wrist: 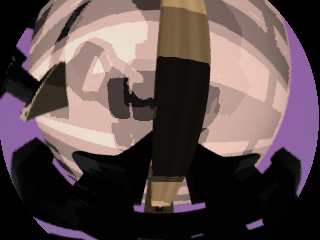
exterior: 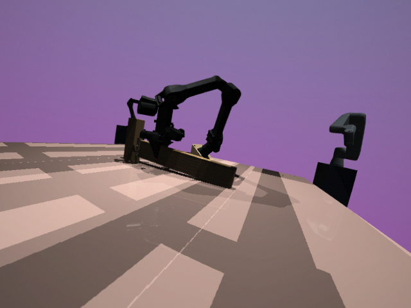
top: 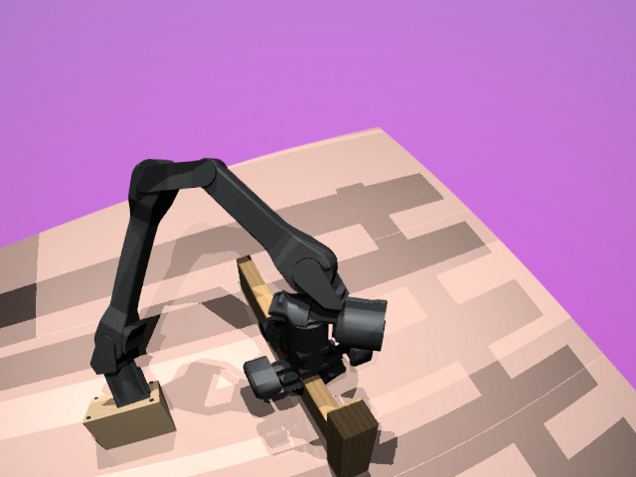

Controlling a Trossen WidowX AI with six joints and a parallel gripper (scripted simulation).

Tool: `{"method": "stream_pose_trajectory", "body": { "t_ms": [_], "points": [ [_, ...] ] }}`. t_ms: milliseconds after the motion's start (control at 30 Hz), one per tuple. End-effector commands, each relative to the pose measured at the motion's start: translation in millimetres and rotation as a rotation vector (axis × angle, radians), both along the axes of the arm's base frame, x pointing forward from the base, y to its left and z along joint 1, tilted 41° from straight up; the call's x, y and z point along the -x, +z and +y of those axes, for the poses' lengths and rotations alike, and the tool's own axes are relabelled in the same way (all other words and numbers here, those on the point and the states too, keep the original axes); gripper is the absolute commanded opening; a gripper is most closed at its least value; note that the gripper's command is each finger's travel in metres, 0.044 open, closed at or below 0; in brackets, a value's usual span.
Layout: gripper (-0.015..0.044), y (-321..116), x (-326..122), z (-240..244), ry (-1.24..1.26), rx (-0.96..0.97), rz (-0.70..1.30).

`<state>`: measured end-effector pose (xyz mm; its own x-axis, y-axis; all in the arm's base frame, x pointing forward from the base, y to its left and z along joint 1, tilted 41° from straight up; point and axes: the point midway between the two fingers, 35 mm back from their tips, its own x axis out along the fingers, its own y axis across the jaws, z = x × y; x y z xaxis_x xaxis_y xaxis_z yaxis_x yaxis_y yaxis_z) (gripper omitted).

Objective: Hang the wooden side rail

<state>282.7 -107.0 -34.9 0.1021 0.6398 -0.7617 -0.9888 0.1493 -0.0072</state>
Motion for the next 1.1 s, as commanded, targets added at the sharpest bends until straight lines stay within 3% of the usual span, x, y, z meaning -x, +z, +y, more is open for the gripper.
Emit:
{"method": "stream_pose_trajectory", "body": {
  "t_ms": [0,1067],
  "points": [
    [0.0,1.0,-0.6,-5.9,-0.006,0.009,-0.008],
    [0.0,-1.0,-1.4,-8.2,-0.006,0.009,-0.009]
  ]
}}
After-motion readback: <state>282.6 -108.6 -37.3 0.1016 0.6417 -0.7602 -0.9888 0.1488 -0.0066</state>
